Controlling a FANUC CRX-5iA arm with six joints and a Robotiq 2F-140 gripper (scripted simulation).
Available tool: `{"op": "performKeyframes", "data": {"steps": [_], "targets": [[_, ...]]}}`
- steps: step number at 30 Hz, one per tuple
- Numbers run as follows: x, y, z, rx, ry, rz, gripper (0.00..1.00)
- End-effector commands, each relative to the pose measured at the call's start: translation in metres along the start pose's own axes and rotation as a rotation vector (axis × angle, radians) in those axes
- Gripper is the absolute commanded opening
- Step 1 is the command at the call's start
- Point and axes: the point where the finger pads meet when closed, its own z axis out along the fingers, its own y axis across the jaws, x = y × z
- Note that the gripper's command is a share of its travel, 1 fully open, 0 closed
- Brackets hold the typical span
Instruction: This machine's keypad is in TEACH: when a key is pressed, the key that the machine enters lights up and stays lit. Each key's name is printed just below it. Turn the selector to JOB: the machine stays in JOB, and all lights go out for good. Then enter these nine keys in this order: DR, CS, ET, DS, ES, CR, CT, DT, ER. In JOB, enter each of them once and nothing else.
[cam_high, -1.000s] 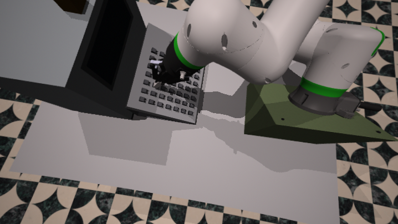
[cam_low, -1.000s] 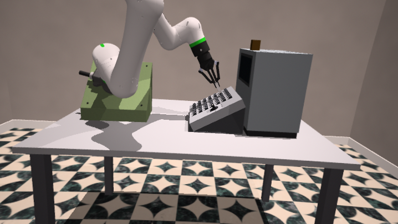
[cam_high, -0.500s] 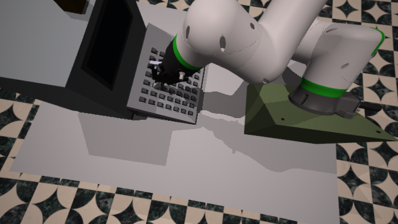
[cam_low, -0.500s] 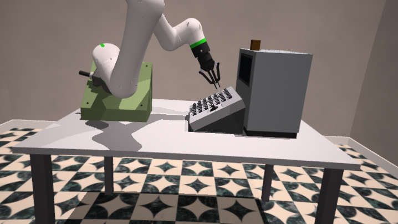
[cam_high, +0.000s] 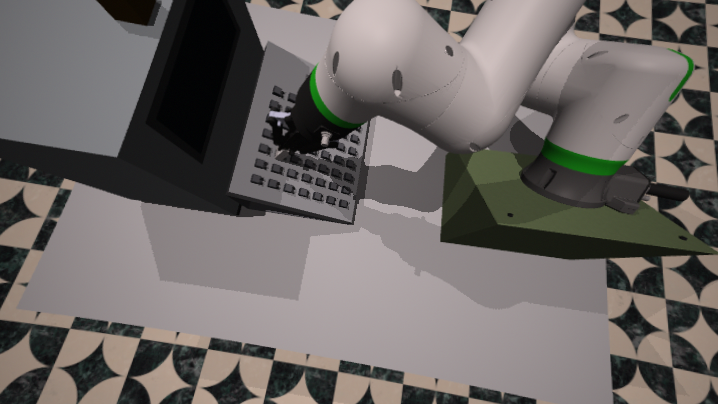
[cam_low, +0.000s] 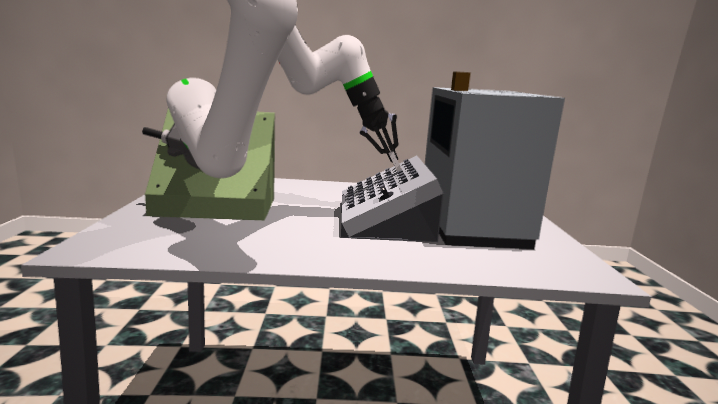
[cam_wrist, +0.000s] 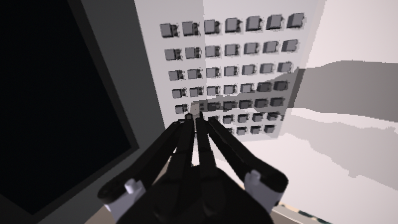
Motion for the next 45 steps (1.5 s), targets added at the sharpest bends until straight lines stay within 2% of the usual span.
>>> {"op": "performKeyframes", "data": {"steps": [1, 36, 45], "targets": [[-0.0001, 0.0, 0.0008, 0.0, 0.0, 0.0, 0.0], [-0.0001, 0.0, 0.0022, 0.0, 0.0, 0.0, 0.0], [-0.0001, 0.0, -0.0039, 0.0, 0.0, 0.0, 0.0]]}}
